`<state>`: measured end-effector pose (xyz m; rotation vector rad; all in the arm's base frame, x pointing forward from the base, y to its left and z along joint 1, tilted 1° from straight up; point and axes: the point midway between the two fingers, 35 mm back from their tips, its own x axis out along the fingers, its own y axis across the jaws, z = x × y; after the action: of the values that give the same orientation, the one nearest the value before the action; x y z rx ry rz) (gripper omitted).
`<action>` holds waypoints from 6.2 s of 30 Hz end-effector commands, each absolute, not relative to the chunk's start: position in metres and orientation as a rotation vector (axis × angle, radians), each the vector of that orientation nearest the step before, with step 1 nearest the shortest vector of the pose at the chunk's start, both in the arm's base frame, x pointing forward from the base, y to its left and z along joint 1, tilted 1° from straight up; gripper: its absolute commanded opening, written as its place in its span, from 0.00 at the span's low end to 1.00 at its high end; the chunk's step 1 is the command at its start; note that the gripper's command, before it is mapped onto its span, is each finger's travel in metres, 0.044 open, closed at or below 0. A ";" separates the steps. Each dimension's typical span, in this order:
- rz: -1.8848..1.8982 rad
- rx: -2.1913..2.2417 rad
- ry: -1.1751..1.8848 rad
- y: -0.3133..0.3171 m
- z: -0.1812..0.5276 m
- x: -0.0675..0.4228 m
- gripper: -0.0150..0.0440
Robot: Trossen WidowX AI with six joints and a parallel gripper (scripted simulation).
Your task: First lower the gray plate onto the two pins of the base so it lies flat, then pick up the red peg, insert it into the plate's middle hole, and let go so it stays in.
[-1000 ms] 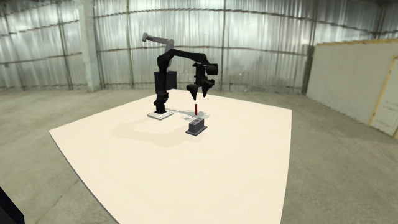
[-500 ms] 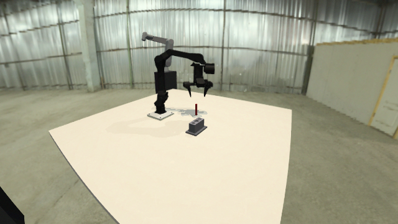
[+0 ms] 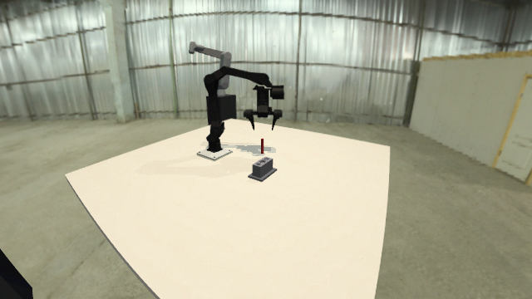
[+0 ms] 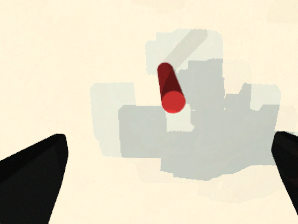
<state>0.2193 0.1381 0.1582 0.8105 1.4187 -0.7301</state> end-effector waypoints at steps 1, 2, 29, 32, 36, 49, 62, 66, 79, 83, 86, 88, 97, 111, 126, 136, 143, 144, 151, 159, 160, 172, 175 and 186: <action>-0.743 0.812 1.414 0.137 0.143 0.218 1.00; -0.743 0.812 1.414 0.137 0.143 0.218 1.00; -0.743 0.812 1.414 0.139 0.099 0.220 1.00; -0.743 0.812 1.414 0.139 0.094 0.220 1.00; -0.743 0.812 1.414 0.139 0.087 0.220 1.00; -0.743 0.812 1.414 0.139 0.072 0.219 0.91; -0.743 0.812 1.414 0.139 0.072 0.219 0.33; -0.743 0.812 1.414 0.139 0.072 0.219 0.25; -0.743 0.812 1.414 0.139 0.072 0.219 0.25; -0.743 0.812 1.414 0.139 0.074 0.219 0.25; -0.743 0.812 1.414 0.139 0.080 0.220 0.25; -0.743 0.812 1.414 0.140 0.086 0.221 0.25; -0.743 0.812 1.414 0.141 0.115 0.223 0.25; -0.744 0.808 1.423 0.141 0.144 0.223 0.25; -0.752 0.825 1.402 0.118 0.147 0.256 0.25; -0.752 0.824 1.389 0.099 0.148 0.276 0.25; -0.748 0.814 1.389 0.084 0.149 0.290 0.25; -0.748 0.814 1.389 0.082 0.149 0.291 0.25; -0.748 0.811 1.390 0.066 0.150 0.304 0.25; -0.749 0.809 1.391 0.046 0.150 0.318 0.25; -0.749 0.809 1.391 0.043 0.150 0.320 0.25; -0.749 0.806 1.393 0.011 0.150 0.336 0.25; -0.749 0.806 1.393 0.003 0.150 0.340 0.25; -0.749 0.803 1.394 -0.030 0.149 0.349 0.25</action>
<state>0.3464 -0.0212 0.1487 0.8029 1.3906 -0.7556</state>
